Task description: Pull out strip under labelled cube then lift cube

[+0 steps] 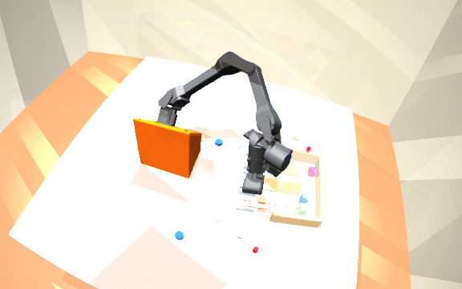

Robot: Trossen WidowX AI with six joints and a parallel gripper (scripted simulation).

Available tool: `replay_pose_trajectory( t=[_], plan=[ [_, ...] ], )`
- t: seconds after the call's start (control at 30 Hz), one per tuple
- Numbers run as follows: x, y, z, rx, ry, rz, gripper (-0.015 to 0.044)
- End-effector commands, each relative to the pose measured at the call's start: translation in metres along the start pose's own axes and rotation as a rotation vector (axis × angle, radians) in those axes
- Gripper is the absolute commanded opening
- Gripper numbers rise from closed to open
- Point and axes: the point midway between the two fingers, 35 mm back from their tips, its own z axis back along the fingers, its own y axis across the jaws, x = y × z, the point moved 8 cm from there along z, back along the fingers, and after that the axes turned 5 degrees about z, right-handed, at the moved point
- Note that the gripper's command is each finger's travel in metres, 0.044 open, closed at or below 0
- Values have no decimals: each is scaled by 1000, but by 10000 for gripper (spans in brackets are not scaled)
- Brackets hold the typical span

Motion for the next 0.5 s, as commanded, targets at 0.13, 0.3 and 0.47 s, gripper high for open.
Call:
replay_pose_trajectory(
  t=[0.13, 0.3, 0.47],
  plan=[
    [5, -16, -20, 64, 125, 45, 0],
    [5, -16, -24, 63, 125, 45, 0],
    [5, -16, -32, 63, 125, 45, 0]
  ],
)
